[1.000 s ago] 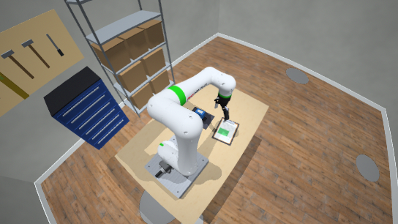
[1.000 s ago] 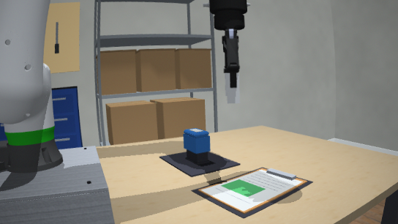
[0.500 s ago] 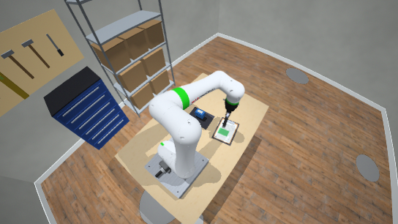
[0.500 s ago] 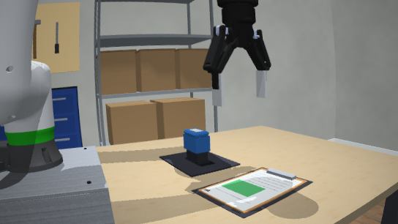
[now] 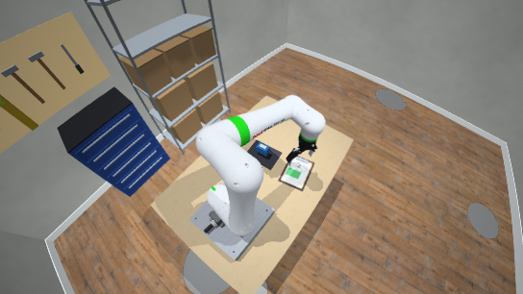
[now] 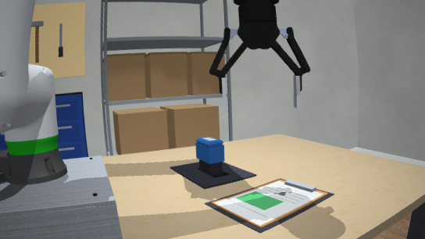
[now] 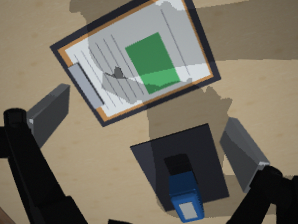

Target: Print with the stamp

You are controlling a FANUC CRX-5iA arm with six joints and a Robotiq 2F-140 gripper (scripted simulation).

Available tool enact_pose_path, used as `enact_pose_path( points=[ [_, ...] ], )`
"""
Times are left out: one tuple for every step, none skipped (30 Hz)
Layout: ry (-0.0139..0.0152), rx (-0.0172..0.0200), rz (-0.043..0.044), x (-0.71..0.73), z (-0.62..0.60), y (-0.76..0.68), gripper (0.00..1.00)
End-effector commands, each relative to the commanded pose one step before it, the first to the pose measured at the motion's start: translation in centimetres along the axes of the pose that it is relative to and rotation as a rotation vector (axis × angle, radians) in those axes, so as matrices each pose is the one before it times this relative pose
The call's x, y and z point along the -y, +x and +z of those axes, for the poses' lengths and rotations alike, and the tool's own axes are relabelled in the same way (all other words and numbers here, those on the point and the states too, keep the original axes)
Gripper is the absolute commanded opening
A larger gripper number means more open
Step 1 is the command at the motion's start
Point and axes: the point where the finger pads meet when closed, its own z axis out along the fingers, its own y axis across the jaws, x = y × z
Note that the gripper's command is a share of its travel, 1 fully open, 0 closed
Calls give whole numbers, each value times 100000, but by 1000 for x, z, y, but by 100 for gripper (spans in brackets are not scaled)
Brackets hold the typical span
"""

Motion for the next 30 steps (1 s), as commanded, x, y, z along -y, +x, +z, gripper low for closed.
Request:
enact_pose_path(
  points=[
    [1045, -2027, 27827, 9, -6, 89, 100],
    [41, -47, 5120, 0, 0, 0, 100],
    [0, 0, 0, 0, 0, 0, 100],
    [0, 0, 0, 0, 0, 0, 100],
    [127, -273, 14742, 0, 0, 0, 100],
    [48, -107, 3875, 10, 125, -3, 100],
    [56, -133, 3972, 50, 701, -15, 100],
    [69, -184, 4665, 80, 1437, -11, 100],
    [92, -228, 5045, 68, 1996, 37, 100],
    [114, -262, 5015, 24, 2183, 116, 100],
    [121, -299, 4966, -34, 912, 154, 100],
    [117, -349, 4944, -36, 441, 119, 100],
    [134, -428, 4948, -16, 730, 80, 100],
    [190, -514, 4974, 5, 1030, 49, 100],
    [276, -579, 5005, 14, 990, 24, 100],
    [413, -587, 4978, 0, 0, 0, 100],
    [602, -539, 4911, 0, 0, 0, 100],
    [830, -485, 4827, 0, 0, 0, 100],
    [679, -281, 3023, 0, 0, 0, 100],
    [0, 0, 0, 0, 0, 0, 100],
    [0, 0, 0, 0, 0, 0, 100],
    [0, 0, 0, 0, 0, 0, 100],
    [0, 0, 0, 0, 0, 0, 100],
    [0, 0, 0, 0, 0, 0, 100],
    [0, 0, 0, 0, 0, 0, 100],
    [0, 0, 0, 0, 0, 0, 100],
    [0, 0, 0, 0, 0, 0, 100],
    [0, 0, 0, 0, 0, 0, 100],
    [0, 0, 0, 0, 0, 0, 100],
    [0, 0, 0, 0, 0, 0, 100]
  ],
)
